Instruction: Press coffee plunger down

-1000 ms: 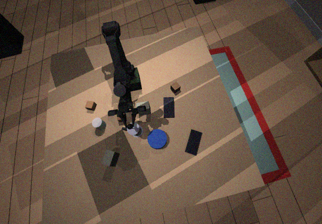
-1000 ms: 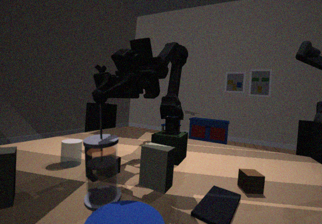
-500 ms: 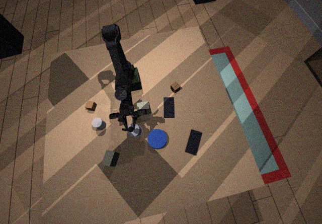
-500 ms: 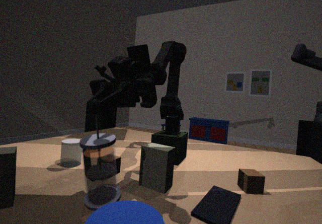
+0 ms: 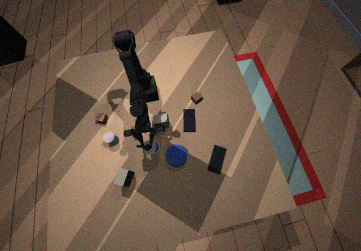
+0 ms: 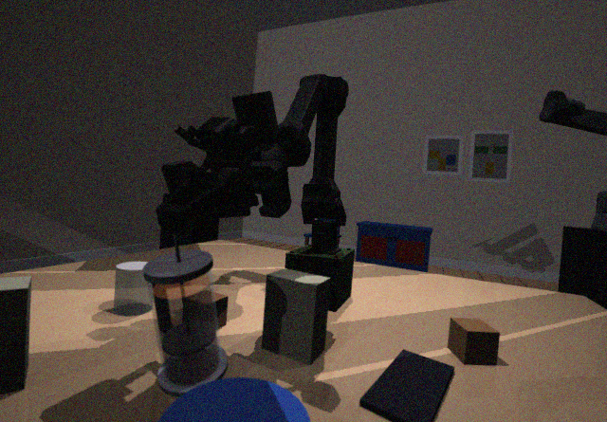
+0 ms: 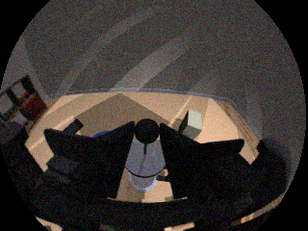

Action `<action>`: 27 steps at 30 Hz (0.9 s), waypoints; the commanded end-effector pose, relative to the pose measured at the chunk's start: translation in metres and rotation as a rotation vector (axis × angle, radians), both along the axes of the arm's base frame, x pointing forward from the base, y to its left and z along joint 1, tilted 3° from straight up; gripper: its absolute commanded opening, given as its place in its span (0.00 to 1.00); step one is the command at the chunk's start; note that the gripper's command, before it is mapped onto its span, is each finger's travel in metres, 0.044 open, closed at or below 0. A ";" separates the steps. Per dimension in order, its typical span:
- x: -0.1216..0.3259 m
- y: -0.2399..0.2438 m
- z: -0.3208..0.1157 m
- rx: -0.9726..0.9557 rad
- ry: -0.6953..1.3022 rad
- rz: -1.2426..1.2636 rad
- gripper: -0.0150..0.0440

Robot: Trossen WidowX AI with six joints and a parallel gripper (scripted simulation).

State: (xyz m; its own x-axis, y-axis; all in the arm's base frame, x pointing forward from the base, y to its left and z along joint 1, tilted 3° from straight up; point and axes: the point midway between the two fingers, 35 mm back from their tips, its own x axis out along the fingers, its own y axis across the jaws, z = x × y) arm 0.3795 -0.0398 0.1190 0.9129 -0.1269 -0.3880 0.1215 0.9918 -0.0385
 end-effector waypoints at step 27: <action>0.005 -0.002 -0.022 -0.001 0.077 0.002 0.46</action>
State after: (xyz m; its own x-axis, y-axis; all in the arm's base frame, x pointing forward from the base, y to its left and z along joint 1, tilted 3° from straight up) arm 0.3855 -0.0409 0.1094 0.8979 -0.1262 -0.4216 0.1207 0.9919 -0.0397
